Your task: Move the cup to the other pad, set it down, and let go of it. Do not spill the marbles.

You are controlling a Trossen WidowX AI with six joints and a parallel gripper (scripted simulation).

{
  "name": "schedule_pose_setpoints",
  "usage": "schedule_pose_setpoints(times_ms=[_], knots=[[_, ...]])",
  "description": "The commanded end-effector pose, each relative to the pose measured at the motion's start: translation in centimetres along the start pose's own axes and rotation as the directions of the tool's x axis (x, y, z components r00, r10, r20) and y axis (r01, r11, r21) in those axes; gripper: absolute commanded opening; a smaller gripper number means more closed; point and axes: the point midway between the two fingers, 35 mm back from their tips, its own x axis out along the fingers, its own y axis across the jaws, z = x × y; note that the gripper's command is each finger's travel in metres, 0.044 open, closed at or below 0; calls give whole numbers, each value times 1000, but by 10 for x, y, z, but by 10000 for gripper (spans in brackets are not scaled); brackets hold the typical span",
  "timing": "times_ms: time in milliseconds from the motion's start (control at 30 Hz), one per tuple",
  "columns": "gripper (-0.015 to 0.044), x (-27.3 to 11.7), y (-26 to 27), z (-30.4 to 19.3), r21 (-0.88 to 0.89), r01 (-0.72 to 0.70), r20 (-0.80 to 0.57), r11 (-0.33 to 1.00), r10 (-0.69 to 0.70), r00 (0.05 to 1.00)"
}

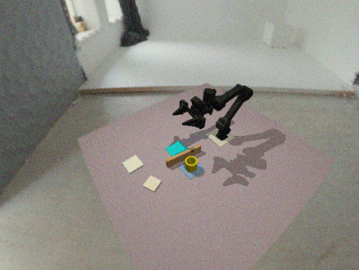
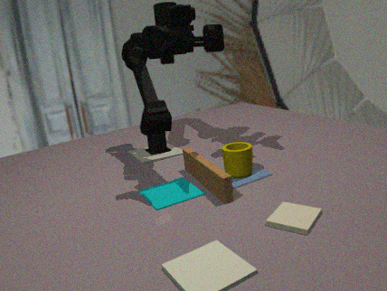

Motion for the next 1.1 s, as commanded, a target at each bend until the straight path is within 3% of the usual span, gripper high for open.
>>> schedule_pose_setpoints(times_ms=[0,167,267,333,500,700,1067], knots=[[374,1,1,-2,15,-3,-14,1000,3,1000],[243,27,25,-58,391,78,-367,917,77,927],[166,31,43,-97,543,284,-588,790,117,800],[166,27,54,-121,566,458,-716,685,134,685],[166,2,77,-168,352,855,-936,381,132,327],[166,-34,89,-190,-33,998,-997,56,72,-37],[166,-35,86,-191,-48,998,-996,43,69,-51]])
